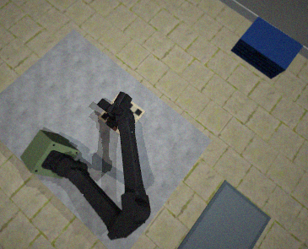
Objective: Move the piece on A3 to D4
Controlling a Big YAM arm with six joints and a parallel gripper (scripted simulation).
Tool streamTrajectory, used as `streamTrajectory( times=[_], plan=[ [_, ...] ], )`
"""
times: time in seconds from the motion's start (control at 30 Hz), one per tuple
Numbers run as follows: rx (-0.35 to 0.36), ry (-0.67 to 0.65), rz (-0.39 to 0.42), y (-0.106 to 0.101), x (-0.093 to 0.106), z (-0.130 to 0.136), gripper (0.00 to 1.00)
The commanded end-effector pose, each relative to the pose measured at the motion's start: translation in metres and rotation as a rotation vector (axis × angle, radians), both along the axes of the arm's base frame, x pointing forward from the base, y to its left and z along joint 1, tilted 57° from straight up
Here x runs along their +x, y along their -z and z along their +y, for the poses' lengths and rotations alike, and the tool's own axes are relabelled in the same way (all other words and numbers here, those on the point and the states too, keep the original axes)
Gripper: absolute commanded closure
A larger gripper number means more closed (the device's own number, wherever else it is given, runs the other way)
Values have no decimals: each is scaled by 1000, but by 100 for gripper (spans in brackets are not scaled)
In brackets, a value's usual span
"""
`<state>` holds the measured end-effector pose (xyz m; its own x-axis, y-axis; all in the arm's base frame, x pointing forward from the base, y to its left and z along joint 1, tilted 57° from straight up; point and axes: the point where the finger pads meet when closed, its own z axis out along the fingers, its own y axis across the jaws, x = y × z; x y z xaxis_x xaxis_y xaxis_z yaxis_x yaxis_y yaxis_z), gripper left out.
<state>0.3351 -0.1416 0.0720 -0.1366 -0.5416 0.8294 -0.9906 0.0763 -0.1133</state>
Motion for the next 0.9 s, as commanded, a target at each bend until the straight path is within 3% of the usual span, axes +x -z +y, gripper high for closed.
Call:
streamTrajectory(
  times=[0.0,0.47,0.87],
  plan=[
    [2,-21,-66,-22,17,25,0],
    [7,-20,-48,-44,15,69,0],
    [2,-20,-28,-41,7,72,0]
  ],
)
